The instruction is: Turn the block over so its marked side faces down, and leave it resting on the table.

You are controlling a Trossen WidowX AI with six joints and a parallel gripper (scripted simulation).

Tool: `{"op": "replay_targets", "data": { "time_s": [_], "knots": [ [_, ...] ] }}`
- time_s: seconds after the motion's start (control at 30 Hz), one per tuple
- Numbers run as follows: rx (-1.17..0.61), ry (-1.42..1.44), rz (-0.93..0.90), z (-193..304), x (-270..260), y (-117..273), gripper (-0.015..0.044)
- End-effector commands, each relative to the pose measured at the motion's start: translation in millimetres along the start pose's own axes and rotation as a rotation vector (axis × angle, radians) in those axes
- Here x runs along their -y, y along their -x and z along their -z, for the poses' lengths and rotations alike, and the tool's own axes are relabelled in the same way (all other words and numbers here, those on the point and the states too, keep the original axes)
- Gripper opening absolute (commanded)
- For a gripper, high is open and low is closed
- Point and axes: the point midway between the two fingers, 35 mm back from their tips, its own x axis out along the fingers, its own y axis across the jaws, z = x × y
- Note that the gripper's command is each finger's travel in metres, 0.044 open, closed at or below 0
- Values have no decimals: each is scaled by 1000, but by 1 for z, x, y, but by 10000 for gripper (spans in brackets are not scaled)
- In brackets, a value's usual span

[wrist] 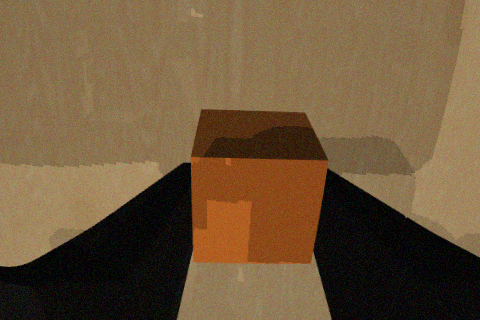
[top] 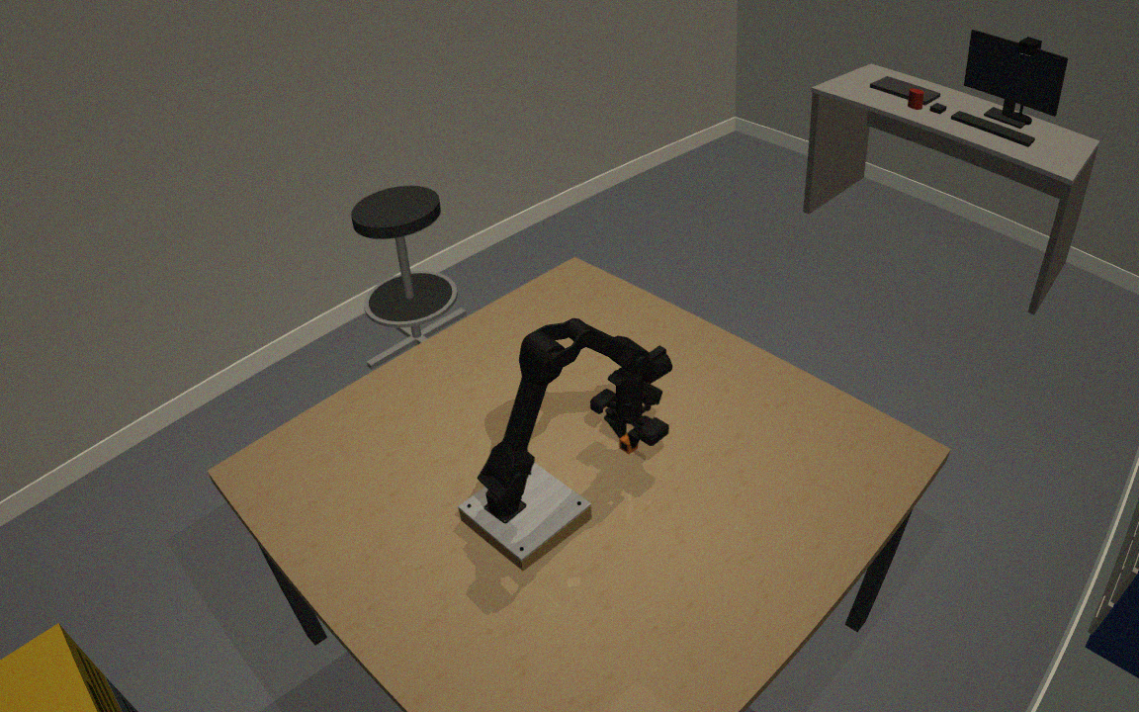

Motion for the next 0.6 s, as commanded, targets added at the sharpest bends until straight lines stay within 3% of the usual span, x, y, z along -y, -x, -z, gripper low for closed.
{"op": "replay_targets", "data": {
  "time_s": [0.0, 0.27, 0.57],
  "knots": [
    [1, 1, 2, 0, 0, 0, 72],
    [1, 1, 2, 0, 0, 1, 0],
    [1, 1, 2, 0, 0, 30, 0]
  ]
}}
